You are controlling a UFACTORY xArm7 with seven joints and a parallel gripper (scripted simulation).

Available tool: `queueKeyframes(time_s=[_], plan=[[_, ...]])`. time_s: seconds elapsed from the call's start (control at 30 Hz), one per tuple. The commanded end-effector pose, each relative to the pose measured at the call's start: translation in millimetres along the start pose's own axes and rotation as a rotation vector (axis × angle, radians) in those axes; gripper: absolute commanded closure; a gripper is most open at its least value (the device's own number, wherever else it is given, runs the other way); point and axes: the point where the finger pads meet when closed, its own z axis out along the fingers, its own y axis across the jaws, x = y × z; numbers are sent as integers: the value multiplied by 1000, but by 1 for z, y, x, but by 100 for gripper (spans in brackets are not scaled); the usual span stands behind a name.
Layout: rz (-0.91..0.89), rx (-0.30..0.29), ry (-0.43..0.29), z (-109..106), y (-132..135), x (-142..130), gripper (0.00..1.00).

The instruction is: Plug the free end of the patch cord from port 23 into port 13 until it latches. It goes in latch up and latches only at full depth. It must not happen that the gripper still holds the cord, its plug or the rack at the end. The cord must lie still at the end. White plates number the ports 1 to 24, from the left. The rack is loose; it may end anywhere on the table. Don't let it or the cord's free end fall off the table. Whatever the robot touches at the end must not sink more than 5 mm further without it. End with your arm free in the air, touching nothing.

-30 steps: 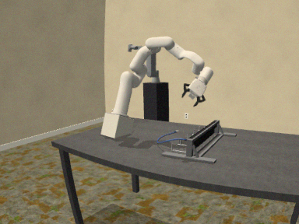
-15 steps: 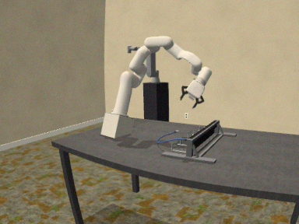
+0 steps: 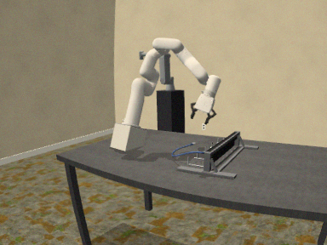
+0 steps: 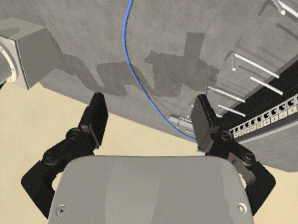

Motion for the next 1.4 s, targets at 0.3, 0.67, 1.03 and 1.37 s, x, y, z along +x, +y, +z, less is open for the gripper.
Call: queueKeyframes(time_s=[0.3, 0.67, 1.03, 1.37], plan=[[214, -143, 215, 35, -23, 47, 0], [351, -216, 356, 57, -37, 79, 0], [412, -245, 401, 66, -44, 87, 0], [412, -245, 401, 66, -44, 87, 0]])
